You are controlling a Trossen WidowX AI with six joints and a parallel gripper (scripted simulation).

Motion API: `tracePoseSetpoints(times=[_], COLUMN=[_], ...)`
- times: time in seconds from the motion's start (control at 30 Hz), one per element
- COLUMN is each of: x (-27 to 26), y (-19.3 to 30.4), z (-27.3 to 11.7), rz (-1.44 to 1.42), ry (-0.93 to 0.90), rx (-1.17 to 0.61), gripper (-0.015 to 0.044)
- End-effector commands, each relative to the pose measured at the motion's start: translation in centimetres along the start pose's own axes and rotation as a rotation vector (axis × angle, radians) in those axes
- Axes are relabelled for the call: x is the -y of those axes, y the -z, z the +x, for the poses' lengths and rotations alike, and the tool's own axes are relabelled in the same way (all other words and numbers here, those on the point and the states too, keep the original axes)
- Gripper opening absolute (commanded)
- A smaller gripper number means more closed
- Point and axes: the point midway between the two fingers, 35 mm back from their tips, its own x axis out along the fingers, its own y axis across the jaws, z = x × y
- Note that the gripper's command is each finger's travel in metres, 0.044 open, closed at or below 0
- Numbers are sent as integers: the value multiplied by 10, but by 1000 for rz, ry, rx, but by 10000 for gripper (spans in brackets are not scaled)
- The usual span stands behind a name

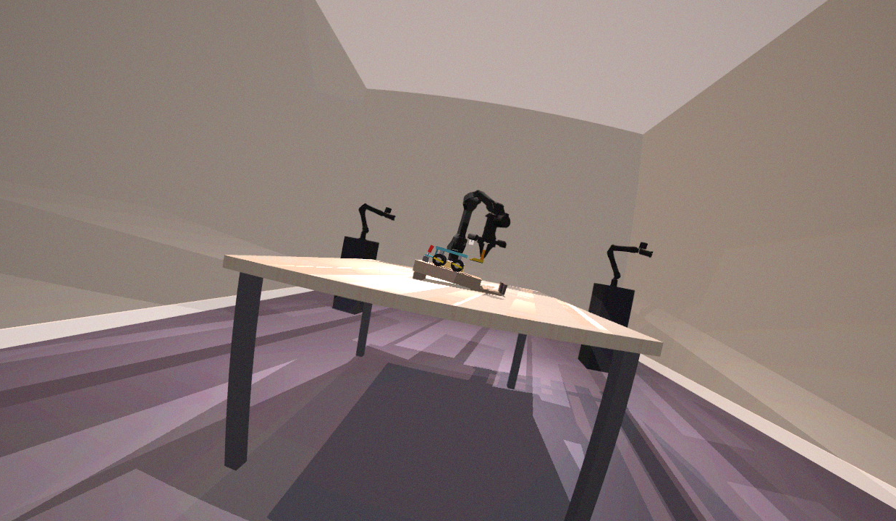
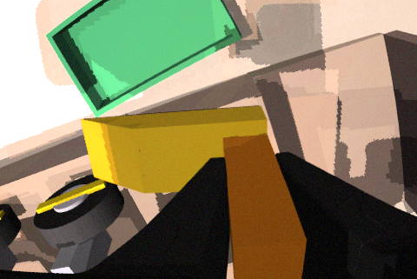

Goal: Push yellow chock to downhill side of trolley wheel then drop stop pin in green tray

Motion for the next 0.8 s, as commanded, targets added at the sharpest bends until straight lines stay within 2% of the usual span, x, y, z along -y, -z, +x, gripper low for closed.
tracePoseSetpoints(times=[0.0,0.17,0.77], x=[1,1,10], y=[1,1,27], z=[-1,-1,5], rz=[-155,-277,-277], ry=[-13,-21,-21], rx=[-8,-10,-13], gripper=[0,0,0])
